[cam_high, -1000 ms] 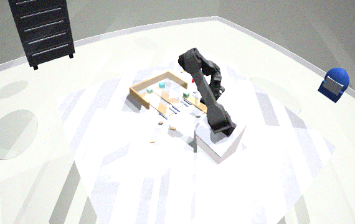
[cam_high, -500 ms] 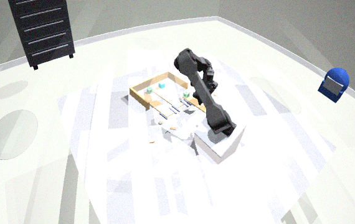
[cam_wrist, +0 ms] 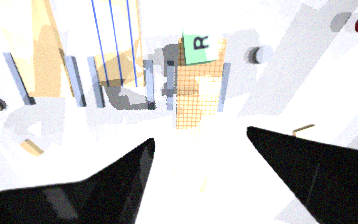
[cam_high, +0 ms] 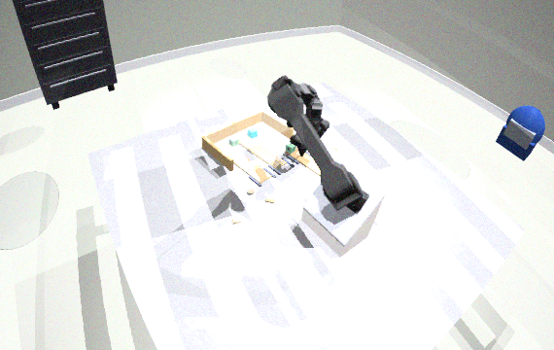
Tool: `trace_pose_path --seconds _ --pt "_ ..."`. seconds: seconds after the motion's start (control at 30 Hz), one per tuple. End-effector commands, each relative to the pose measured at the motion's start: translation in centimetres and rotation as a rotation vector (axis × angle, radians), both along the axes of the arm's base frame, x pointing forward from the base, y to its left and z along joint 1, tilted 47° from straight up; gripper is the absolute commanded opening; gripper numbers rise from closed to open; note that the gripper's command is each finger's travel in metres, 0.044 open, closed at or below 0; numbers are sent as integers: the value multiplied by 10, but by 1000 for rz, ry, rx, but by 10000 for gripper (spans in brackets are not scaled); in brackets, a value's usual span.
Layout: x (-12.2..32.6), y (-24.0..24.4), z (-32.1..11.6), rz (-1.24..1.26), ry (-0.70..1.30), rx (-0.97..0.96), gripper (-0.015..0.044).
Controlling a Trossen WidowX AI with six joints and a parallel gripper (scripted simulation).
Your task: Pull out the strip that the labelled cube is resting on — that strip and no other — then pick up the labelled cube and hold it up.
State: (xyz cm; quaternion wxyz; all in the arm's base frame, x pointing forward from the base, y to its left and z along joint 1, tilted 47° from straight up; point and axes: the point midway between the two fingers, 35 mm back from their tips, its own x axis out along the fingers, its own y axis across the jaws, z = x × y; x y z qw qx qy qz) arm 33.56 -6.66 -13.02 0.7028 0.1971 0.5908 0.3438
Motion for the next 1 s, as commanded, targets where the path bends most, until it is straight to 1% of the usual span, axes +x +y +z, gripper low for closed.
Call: trace_pose_path --seconds 0.0,0.7,0.93,0.97 --pt "15 -1 4 -5 -2 4 440" --pt "83 -4 20 -5 -6 4 440" --pt "84 2 14 -5 -6 4 256" --pt "85 3 13 -5 -6 4 250"
